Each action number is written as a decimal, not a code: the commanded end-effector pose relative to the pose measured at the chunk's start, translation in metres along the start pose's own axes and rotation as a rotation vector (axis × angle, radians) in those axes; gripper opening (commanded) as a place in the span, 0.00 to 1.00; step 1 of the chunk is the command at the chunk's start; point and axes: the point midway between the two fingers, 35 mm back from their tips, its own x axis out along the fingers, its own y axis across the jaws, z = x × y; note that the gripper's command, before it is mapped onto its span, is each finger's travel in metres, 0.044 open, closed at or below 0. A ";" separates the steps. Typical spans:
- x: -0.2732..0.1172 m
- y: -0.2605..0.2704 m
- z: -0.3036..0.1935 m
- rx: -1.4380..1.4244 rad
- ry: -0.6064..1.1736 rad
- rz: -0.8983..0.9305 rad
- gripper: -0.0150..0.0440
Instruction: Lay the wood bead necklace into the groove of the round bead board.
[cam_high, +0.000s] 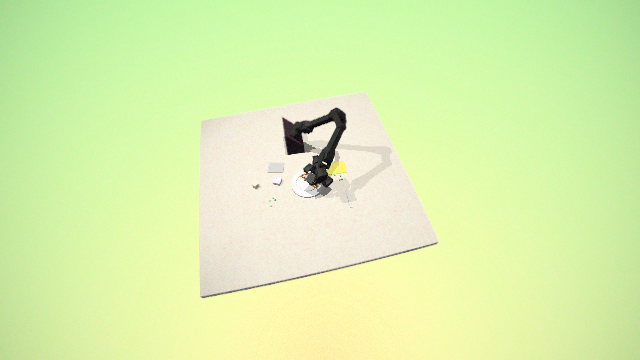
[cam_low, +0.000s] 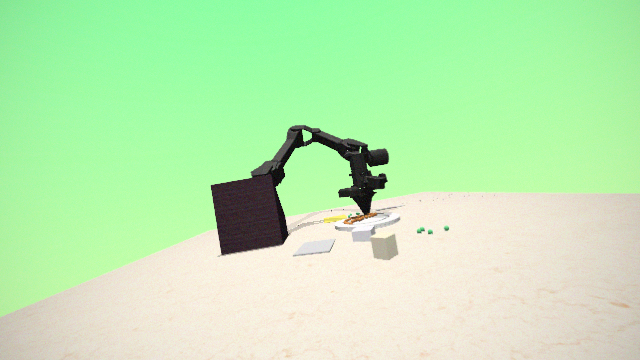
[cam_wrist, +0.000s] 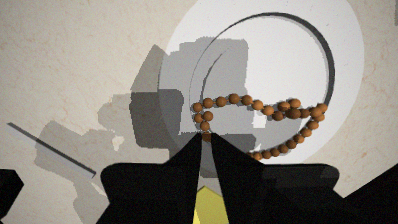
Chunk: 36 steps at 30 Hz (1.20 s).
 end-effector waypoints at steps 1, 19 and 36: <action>-0.001 0.000 0.000 0.000 0.000 0.000 0.48; -0.005 -0.001 0.000 0.006 -0.003 -0.001 1.00; -0.005 -0.002 0.000 -0.006 -0.004 -0.002 0.96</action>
